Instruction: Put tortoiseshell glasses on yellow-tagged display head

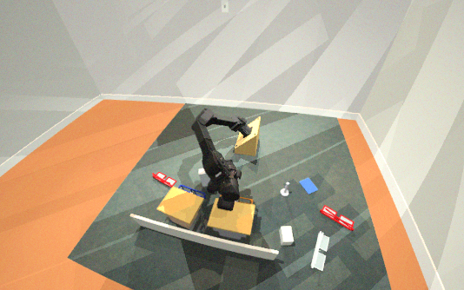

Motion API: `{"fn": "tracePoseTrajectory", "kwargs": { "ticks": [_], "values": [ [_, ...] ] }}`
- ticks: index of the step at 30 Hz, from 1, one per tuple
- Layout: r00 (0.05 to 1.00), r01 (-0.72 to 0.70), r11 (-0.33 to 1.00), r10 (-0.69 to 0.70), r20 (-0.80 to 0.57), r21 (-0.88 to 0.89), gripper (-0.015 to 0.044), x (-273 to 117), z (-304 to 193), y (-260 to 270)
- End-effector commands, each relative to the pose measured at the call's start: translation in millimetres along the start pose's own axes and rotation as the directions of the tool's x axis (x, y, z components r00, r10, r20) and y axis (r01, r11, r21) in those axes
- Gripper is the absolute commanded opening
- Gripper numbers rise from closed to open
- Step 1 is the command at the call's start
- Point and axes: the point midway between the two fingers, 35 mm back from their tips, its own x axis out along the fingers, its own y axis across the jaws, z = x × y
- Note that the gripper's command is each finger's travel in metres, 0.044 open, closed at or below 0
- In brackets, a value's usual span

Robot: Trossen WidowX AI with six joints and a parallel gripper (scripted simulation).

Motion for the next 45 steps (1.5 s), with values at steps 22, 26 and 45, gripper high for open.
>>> {"fn": "tracePoseTrajectory", "kwargs": {
  "ticks": [22, 26, 45],
  "values": [
    [1.000, 0.001, 1.000, -0.001, 0.003, -0.006, 0.0000, 1.1, -0.4, -0.2],
    [1.000, 0.001, 1.000, -0.001, 0.003, -0.006, 0.0000, 1.1, -0.4, -0.3],
    [1.000, 0.001, 1.000, -0.001, 0.004, -0.006, 0.0000, 5.9, -0.3, 0.0]
  ]
}}
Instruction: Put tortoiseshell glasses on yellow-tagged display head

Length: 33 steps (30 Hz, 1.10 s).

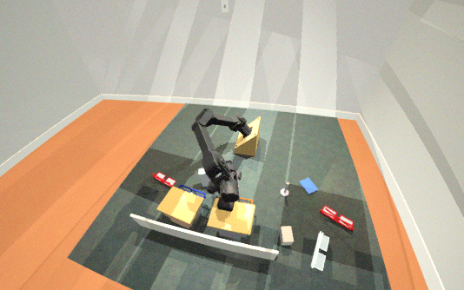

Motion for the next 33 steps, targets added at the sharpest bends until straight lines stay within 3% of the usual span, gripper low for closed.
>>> {"fn": "tracePoseTrajectory", "kwargs": {
  "ticks": [1, 4, 8, 16, 21, 26, 33],
  "values": [
    [1.000, 0.002, 1.000, -0.002, 0.004, -0.007, 0.0000, 2, 0, -1],
    [1.000, 0.002, 1.000, -0.002, 0.004, -0.007, 0.0000, 2, 0, -1],
    [1.000, 0.000, 1.000, 0.000, 0.000, 0.000, 0.0105, 0, 0, 0],
    [1.000, 0.000, 1.000, 0.000, 0.000, 0.000, 0.0107, 0, 0, 0],
    [1.000, 0.012, 1.000, -0.013, -0.006, -0.005, 0.0107, -28, -1, -1],
    [1.000, 0.014, 1.000, -0.014, -0.006, -0.006, 0.0107, -31, -1, -2],
    [1.000, 0.015, 1.000, -0.015, -0.006, -0.007, 0.0107, -38, -2, -34]
  ]
}}
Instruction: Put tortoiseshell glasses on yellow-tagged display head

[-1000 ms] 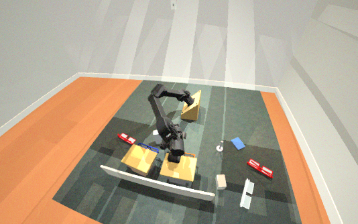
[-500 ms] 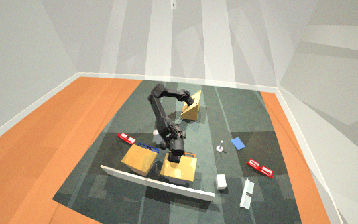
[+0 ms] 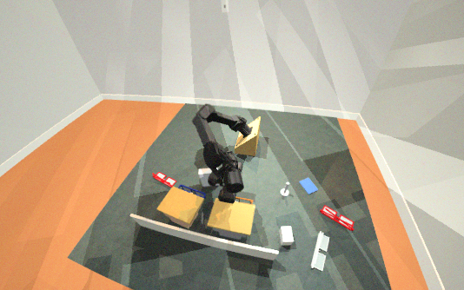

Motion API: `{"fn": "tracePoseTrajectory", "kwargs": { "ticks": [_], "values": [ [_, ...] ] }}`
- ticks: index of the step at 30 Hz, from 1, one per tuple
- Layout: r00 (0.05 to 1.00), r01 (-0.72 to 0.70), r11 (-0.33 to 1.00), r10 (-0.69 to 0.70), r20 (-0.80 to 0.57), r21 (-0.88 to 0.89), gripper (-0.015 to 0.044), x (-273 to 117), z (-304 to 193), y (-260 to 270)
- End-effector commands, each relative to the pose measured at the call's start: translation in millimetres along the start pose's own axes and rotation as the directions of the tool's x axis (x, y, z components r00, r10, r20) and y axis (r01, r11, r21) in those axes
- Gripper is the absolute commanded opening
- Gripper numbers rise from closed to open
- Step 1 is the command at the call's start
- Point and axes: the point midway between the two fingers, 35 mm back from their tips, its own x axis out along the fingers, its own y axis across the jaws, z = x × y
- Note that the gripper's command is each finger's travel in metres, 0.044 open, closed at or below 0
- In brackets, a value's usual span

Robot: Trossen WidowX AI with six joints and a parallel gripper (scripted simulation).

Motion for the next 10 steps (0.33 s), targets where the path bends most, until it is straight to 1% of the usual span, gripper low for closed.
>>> {"fn": "tracePoseTrajectory", "kwargs": {
  "ticks": [1, 10],
  "values": [
    [1.000, -0.004, 1.000, 0.004, -0.005, 0.005, 0.0107, -6, 0, -17],
    [1.000, -0.003, 1.000, 0.003, -0.005, 0.004, 0.0107, -16, 0, -39]
  ]
}}
